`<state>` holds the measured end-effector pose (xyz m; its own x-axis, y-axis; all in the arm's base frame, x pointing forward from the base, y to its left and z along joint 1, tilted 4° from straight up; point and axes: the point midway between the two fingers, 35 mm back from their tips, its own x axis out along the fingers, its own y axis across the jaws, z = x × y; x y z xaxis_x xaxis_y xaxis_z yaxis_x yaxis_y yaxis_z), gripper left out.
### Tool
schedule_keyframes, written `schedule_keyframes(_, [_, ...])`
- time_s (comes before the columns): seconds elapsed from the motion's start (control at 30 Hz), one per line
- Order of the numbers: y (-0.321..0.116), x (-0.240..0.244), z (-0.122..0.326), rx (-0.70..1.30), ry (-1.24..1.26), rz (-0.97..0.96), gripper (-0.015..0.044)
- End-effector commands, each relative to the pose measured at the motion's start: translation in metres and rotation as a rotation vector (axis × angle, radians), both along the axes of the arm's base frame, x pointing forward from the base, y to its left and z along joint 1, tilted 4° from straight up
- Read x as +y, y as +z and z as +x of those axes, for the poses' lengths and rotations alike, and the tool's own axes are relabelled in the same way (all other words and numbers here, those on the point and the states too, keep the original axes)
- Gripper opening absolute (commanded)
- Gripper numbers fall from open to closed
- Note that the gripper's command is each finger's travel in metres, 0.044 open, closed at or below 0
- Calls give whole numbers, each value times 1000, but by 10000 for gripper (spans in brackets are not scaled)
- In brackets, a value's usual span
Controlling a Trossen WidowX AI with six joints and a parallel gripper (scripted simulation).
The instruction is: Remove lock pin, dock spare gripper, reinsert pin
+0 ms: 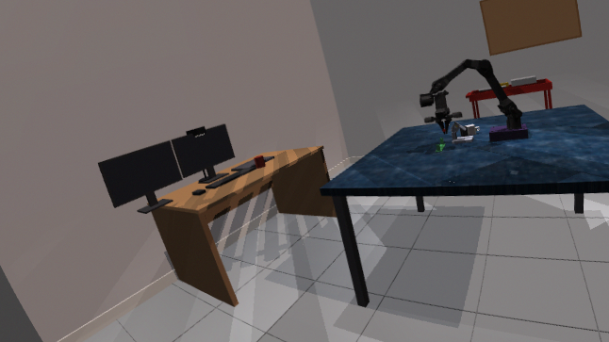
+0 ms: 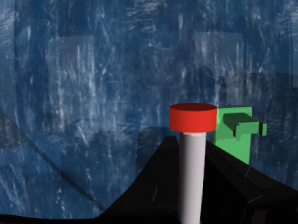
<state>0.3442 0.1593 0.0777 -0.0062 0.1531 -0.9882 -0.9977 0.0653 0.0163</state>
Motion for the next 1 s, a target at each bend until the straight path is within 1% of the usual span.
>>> schedule_keyframes(0.0, [0, 8, 12, 5, 9, -1, 0])
schedule_keyframes(0.53, [1, 30, 49, 3, 32, 0, 0])
schedule_keyframes(0.97, [-11, 30, 51, -3, 34, 1, 0])
